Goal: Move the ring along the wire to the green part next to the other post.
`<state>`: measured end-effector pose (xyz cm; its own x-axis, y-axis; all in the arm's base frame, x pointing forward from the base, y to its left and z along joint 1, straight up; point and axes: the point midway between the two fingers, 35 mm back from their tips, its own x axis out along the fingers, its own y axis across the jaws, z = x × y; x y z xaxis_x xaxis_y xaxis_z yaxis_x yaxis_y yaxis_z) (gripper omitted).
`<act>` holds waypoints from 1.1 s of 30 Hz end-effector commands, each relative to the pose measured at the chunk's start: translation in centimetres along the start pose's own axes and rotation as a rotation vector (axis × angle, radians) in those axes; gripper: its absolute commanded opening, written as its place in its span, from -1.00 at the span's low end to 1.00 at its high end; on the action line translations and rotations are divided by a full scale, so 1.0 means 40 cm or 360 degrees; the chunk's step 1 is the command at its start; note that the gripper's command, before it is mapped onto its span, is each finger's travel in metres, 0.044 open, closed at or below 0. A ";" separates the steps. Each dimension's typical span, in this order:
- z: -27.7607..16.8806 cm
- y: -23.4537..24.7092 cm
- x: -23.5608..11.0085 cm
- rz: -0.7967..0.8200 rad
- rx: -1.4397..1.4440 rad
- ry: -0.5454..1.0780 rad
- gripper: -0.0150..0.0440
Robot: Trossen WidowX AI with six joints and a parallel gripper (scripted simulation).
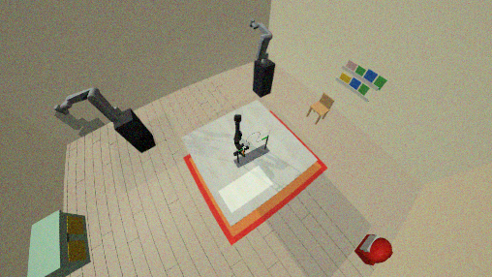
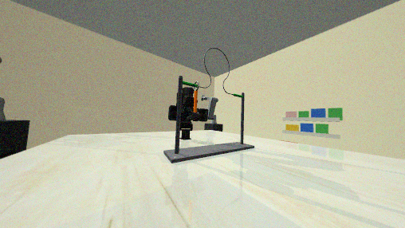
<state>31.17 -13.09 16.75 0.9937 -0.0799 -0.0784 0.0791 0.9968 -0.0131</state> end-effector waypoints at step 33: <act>0.008 0.131 -0.001 0.0025 0.0209 -0.0014 -1.00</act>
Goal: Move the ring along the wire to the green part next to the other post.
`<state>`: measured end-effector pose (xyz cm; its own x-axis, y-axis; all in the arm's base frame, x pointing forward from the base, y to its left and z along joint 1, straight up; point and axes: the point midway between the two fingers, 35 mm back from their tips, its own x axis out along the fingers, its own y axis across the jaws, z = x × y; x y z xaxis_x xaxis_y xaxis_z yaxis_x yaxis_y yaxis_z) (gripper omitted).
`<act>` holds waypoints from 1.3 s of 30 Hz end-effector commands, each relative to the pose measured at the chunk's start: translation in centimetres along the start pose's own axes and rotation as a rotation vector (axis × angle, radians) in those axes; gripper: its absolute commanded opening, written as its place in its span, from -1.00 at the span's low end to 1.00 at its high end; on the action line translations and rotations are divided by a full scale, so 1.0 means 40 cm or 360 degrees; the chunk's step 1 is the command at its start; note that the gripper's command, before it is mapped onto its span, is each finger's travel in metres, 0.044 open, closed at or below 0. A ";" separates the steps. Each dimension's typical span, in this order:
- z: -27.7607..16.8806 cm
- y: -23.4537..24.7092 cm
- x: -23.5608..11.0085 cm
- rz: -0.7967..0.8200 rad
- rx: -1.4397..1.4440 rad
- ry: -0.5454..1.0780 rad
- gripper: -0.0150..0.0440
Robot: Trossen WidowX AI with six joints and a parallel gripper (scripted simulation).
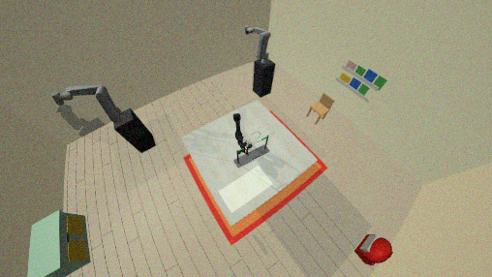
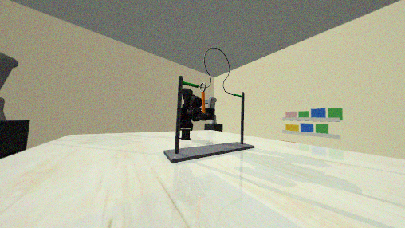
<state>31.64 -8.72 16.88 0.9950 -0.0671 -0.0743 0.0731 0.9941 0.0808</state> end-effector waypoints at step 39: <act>0.086 0.259 -0.091 0.0233 0.1019 0.0385 -1.00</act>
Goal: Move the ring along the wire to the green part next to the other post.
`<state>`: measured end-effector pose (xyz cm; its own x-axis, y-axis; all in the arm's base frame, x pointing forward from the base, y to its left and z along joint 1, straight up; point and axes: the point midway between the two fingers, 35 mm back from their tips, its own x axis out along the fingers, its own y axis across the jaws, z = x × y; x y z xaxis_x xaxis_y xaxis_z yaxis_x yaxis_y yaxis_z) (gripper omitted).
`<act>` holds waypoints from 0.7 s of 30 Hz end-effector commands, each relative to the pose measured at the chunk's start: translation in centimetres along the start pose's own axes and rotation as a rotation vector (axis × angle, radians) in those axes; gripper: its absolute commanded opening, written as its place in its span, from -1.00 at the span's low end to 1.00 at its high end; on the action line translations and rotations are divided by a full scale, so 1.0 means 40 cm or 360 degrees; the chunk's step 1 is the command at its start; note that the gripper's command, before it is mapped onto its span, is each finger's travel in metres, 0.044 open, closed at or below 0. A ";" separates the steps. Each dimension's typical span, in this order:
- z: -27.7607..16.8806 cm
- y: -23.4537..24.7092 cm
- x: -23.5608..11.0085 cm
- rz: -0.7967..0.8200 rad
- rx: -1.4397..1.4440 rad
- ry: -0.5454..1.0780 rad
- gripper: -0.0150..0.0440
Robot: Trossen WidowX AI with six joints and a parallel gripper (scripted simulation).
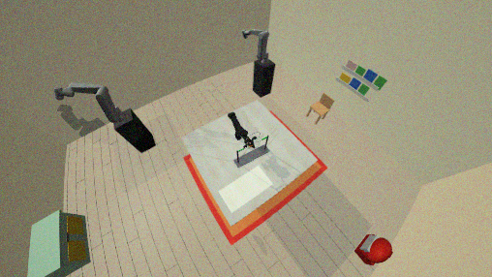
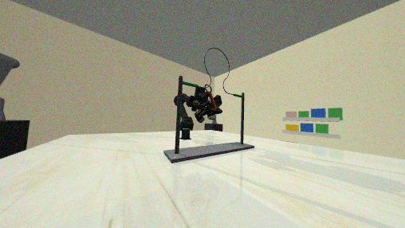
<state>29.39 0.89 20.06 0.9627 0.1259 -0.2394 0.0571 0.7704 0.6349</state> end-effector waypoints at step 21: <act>0.023 0.113 -0.066 0.0180 0.0374 0.0258 -1.00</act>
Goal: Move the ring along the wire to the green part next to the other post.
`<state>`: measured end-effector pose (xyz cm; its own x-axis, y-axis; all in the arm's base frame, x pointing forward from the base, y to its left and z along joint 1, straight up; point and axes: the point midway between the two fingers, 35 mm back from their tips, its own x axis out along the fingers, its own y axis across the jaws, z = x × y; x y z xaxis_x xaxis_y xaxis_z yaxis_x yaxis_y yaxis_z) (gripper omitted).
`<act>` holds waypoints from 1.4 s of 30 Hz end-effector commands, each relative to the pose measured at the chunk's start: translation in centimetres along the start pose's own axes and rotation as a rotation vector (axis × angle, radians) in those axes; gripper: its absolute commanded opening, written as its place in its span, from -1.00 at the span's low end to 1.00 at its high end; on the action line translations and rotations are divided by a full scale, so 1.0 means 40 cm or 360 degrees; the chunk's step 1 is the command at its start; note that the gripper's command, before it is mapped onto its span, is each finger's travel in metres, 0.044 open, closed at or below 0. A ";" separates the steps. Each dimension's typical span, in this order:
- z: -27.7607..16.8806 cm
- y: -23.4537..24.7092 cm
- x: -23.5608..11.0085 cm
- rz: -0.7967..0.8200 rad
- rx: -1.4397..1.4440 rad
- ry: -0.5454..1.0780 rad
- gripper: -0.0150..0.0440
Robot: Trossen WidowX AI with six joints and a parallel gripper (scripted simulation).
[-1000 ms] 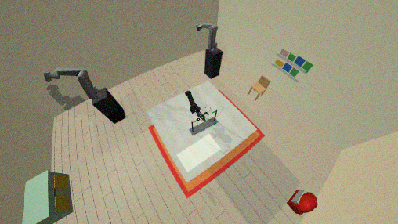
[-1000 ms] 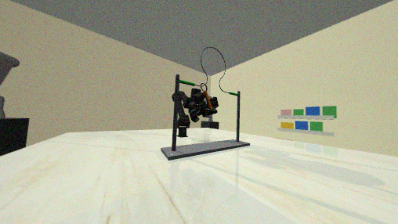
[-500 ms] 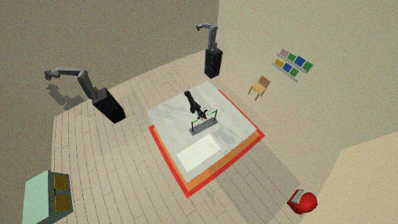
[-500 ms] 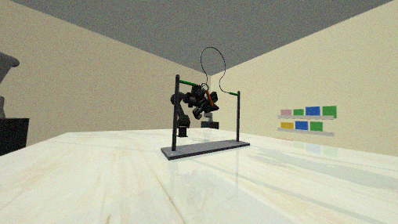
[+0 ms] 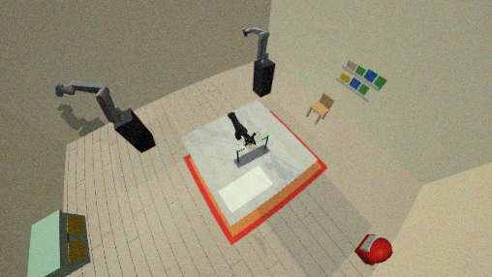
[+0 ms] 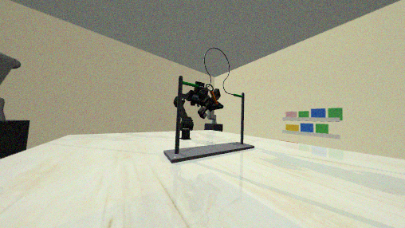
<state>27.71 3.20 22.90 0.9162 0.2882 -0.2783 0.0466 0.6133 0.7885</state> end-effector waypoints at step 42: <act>0.031 0.153 -0.061 0.0309 0.0519 0.0178 -1.00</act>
<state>26.34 5.11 28.15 0.8720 0.4565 -0.1769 0.0333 0.3051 0.9517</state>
